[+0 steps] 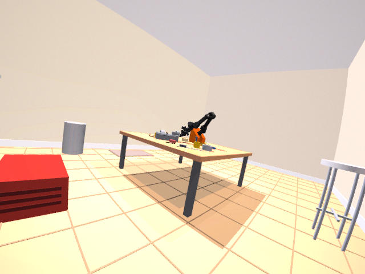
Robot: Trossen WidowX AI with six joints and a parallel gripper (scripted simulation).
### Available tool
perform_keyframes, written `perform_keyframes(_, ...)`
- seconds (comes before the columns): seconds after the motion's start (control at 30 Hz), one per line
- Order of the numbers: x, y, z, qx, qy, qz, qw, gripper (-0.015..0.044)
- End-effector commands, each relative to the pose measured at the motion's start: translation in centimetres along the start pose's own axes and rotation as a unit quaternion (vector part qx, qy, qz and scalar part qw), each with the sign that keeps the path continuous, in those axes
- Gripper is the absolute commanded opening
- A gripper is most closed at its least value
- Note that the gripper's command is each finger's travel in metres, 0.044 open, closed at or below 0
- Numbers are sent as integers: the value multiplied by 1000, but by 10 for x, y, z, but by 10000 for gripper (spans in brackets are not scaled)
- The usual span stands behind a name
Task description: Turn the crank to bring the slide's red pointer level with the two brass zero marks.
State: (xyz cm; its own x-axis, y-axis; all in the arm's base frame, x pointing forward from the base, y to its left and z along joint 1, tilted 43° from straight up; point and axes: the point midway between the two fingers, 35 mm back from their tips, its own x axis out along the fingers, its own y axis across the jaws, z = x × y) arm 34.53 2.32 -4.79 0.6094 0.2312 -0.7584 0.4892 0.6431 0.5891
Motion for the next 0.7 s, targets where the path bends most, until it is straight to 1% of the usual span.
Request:
perform_keyframes(0.0,-7,-2,7,2,-4,-2,1000,0)
perform_keyframes(0.67,-24,12,23,2,-5,-2,1000,0)
